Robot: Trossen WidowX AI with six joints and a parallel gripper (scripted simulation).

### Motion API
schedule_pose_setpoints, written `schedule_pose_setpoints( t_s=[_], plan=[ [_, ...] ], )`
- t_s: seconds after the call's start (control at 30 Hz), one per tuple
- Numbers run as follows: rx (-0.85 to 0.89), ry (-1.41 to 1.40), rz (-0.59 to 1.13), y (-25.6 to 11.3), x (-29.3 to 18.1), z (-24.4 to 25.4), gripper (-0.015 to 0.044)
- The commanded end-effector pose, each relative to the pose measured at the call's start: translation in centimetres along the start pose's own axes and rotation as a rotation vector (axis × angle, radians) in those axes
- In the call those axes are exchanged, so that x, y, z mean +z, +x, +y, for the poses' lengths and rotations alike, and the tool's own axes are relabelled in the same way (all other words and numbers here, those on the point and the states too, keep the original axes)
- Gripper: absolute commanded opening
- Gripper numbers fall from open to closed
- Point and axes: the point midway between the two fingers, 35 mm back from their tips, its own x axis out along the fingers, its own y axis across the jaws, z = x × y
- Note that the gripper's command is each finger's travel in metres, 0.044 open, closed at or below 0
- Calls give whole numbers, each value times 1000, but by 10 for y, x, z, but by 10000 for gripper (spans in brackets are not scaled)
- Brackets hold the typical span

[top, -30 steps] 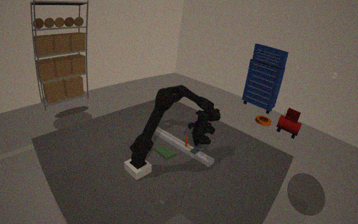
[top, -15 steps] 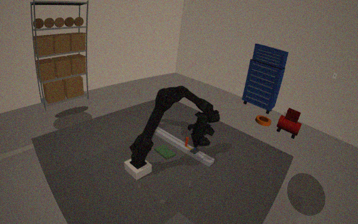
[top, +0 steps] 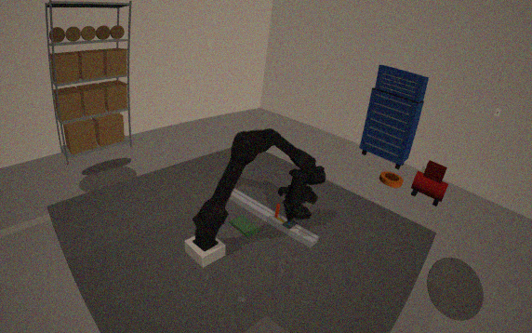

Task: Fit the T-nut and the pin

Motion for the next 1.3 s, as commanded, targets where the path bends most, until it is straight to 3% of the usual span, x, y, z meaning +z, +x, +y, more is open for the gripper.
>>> schedule_pose_setpoints(
  t_s=[0.0,1.27],
  plan=[
    [1,1,6,4,-2,0,-150],
    [-22,6,42,6,3,0,-150]
  ],
)
